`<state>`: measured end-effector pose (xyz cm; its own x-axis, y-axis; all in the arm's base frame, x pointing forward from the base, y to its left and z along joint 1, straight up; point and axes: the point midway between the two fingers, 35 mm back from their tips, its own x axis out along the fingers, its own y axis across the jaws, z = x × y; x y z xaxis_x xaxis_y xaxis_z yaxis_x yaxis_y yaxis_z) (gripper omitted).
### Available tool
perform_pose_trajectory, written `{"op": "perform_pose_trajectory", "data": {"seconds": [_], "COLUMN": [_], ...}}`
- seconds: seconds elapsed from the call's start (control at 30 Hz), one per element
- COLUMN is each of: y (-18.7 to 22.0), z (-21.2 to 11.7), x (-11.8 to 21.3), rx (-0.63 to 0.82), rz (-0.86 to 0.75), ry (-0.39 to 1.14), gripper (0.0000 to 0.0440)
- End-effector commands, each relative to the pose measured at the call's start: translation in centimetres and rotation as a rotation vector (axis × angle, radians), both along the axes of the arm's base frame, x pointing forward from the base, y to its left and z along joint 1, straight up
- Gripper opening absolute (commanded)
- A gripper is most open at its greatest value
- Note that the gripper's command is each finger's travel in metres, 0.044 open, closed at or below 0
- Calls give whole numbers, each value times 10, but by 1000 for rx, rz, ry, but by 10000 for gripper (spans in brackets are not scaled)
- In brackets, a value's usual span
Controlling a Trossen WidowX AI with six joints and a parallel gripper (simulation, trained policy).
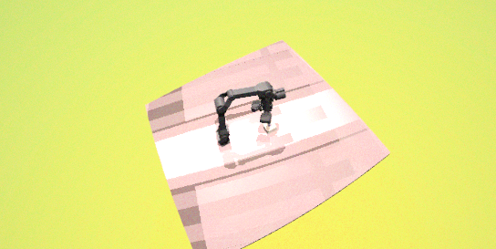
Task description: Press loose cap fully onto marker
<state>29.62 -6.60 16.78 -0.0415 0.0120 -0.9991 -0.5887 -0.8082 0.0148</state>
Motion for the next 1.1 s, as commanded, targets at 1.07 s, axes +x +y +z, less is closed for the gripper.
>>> {"op": "perform_pose_trajectory", "data": {"seconds": [1.07], "y": [-2], "z": [-75], "x": [-9], "rx": [54], "rz": [88], "ry": [96], "gripper": [56]}}
